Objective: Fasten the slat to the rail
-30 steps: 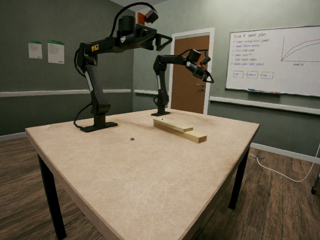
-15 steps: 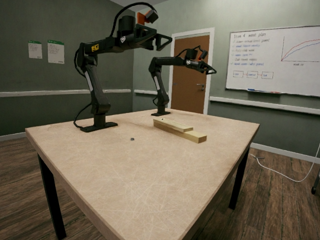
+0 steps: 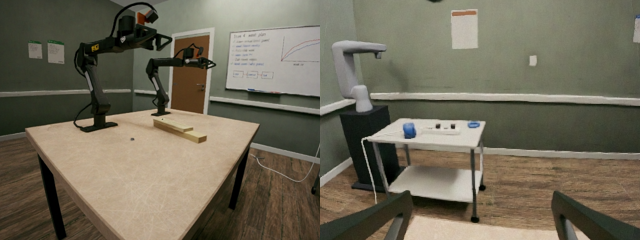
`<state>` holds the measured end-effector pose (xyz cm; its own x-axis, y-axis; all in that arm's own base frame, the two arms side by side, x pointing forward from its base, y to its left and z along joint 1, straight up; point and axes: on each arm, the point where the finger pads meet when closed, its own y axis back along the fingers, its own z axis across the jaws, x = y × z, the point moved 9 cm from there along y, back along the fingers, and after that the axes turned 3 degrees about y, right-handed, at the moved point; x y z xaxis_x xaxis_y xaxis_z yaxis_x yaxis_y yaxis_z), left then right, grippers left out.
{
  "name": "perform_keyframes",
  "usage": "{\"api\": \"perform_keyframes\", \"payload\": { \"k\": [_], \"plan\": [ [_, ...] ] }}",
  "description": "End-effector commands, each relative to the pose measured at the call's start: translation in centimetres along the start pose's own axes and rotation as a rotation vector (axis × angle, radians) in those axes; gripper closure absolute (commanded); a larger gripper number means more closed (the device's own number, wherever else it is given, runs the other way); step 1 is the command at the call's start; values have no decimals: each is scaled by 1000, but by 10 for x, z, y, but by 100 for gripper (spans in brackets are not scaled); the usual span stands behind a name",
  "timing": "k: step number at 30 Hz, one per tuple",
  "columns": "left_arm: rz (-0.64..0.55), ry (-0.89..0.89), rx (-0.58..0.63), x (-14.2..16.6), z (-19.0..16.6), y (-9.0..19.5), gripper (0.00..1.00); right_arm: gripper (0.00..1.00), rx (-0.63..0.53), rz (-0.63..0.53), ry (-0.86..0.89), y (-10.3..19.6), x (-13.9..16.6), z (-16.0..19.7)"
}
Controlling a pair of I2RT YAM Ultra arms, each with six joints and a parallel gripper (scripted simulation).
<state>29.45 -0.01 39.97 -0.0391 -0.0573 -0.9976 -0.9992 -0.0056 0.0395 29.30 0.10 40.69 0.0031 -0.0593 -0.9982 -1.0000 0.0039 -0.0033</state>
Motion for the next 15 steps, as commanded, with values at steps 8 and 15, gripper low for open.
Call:
{"api": "perform_keyframes", "payload": {
  "k": [8,15],
  "plan": [
    [-74,-8,3,-15,2,7,0,0,-3,-9,-7,2,-4,0],
    [-52,-5,8,-11,1,4,0,0,-3,-9,-7,2,-4,0]
  ]
}}
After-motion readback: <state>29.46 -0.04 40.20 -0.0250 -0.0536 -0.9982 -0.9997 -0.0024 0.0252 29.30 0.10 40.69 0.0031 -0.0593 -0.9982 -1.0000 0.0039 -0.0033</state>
